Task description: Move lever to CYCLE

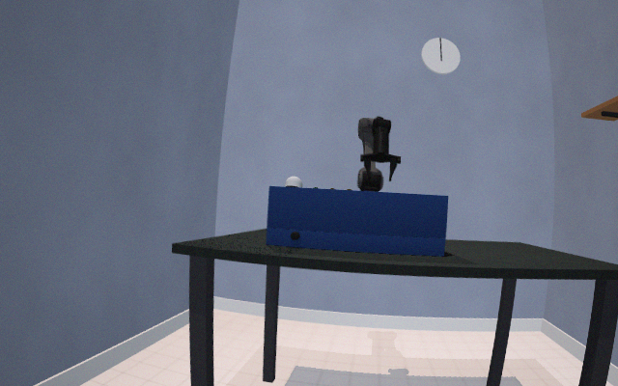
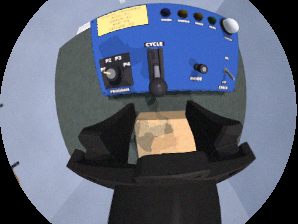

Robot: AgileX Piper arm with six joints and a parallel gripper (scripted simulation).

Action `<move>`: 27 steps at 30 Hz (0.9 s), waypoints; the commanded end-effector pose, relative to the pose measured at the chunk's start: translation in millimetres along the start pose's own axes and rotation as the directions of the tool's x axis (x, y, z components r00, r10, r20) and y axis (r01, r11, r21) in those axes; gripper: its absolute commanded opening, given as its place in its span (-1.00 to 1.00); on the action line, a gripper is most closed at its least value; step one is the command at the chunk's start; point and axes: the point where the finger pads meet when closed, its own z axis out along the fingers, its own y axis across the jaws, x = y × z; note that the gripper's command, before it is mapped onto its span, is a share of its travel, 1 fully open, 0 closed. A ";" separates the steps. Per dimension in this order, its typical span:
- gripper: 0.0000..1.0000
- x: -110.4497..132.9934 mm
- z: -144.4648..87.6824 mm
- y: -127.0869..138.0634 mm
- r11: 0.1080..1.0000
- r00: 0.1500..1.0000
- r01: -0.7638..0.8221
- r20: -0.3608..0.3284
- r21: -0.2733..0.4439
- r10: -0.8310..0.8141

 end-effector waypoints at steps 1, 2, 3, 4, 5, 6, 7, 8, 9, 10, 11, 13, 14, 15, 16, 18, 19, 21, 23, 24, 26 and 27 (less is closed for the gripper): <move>0.89 0.1 2.2 -0.1 1.000 1.000 0.000 -0.001 0.001 0.000; 0.89 0.1 3.6 -0.1 1.000 1.000 0.000 -0.001 0.001 0.000; 0.89 0.1 5.1 -0.1 1.000 1.000 0.000 -0.001 0.001 0.000; 0.89 0.1 6.8 -0.1 1.000 1.000 0.000 -0.001 0.001 0.000; 0.89 0.1 8.6 -0.1 1.000 1.000 0.000 -0.001 0.001 0.000; 0.89 0.1 10.5 -0.1 1.000 1.000 0.000 -0.001 0.001 0.000; 0.89 0.2 12.6 0.0 1.000 1.000 0.000 -0.001 0.001 0.000; 0.89 0.2 14.9 0.0 1.000 1.000 0.000 -0.001 0.001 0.000; 0.89 0.2 17.2 0.0 1.000 1.000 0.000 -0.001 0.001 0.000; 0.89 0.2 19.7 0.0 1.000 1.000 0.000 -0.001 0.001 0.000; 0.89 0.2 22.2 0.0 1.000 1.000 0.000 -0.001 0.001 0.000; 0.89 0.2 22.2 0.0 1.000 1.000 0.000 -0.001 0.001 0.000; 0.89 0.2 24.9 0.1 1.000 1.000 0.000 -0.001 0.001 0.000; 0.89 0.2 27.6 0.1 1.000 1.000 0.000 -0.001 0.001 0.000; 0.89 0.2 30.3 0.1 1.000 1.000 0.000 -0.001 0.001 0.000; 0.89 0.3 36.0 0.1 1.000 1.000 0.000 -0.001 0.001 0.000; 0.89 0.3 38.9 0.2 1.000 1.000 0.000 -0.001 0.001 0.000; 0.89 0.3 44.7 0.2 1.000 1.000 0.000 -0.001 0.001 0.000; 0.89 0.3 50.4 0.3 1.000 1.000 0.000 -0.001 0.001 0.000; 0.89 0.3 53.2 0.3 1.000 1.000 0.000 -0.001 0.001 0.000; 0.89 0.3 58.7 0.3 1.000 1.000 0.000 -0.001 0.001 0.000; 0.89 0.4 61.3 0.3 1.000 1.000 0.000 -0.001 0.001 0.000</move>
